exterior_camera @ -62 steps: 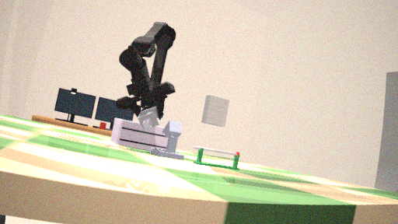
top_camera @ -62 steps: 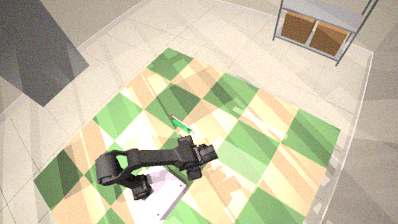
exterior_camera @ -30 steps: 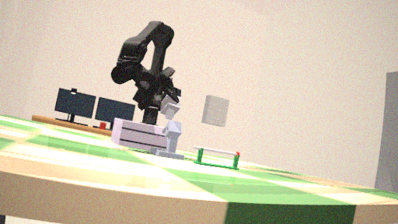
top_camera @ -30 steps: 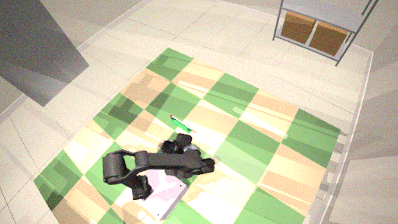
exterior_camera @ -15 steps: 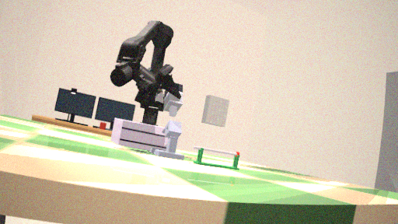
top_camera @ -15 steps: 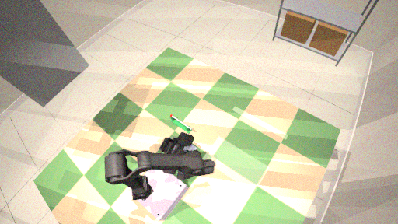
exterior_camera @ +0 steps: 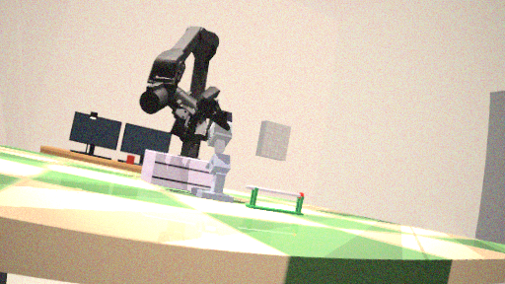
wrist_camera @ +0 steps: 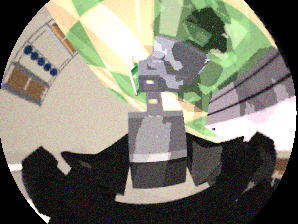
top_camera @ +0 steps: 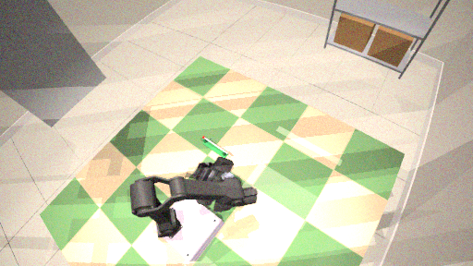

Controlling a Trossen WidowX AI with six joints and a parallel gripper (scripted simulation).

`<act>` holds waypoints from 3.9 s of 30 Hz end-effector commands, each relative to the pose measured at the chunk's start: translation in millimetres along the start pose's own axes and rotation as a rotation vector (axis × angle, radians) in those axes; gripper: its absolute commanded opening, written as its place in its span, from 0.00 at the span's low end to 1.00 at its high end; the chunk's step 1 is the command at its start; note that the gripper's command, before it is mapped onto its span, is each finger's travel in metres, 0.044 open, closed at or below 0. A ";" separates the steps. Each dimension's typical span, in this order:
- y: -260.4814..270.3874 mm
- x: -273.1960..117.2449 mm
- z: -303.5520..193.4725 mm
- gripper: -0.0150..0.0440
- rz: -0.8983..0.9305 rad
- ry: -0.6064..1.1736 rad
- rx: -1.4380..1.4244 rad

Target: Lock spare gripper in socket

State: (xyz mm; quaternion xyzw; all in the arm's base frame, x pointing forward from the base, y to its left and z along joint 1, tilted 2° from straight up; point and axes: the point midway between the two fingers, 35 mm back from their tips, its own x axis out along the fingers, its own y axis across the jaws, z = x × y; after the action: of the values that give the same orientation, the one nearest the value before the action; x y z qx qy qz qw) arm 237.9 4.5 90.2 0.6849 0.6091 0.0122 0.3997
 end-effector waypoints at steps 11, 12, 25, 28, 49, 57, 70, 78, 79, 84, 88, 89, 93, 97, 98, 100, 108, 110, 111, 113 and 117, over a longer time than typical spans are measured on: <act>0.4 10.8 15.3 0.25 0.011 0.010 0.011; 0.5 11.5 16.5 0.25 0.011 0.010 0.011; 1.6 19.7 30.9 0.25 0.011 0.009 0.010; 1.5 21.8 34.1 0.25 0.012 0.009 0.010; -1.3 25.9 39.2 0.25 0.002 0.007 0.011; -1.3 25.9 39.2 0.61 0.002 0.007 0.011; -1.3 24.2 36.3 1.00 0.002 0.007 0.012; -1.1 15.2 22.2 1.00 0.003 0.012 0.024; -0.9 14.2 20.7 1.00 0.004 0.013 0.025; -0.1 8.9 12.7 1.00 0.007 0.016 0.031; 0.5 4.7 6.3 1.00 0.010 0.019 0.036; 0.7 3.7 4.8 1.00 0.011 0.019 0.037; 1.0 -0.3 -1.7 1.00 0.013 0.023 0.043; 1.2 -4.3 -8.1 1.00 0.016 0.026 0.050; 1.3 -5.3 -9.8 1.00 0.016 0.027 0.052; 1.3 -7.3 -13.1 1.00 0.017 0.029 0.055; 1.0 -14.9 -26.3 1.00 0.022 0.037 0.072; 0.9 -16.7 -29.6 1.00 0.023 0.040 0.076; 0.9 -17.7 -31.2 1.00 0.023 0.041 0.079; 1.6 -18.8 -33.2 1.00 0.024 0.042 0.081; 6.5 -21.3 -38.1 1.00 0.026 0.047 0.091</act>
State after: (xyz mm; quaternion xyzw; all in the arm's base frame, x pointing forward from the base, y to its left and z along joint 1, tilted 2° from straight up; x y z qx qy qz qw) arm 218.1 7.6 122.1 0.7109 0.6105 0.0048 0.3493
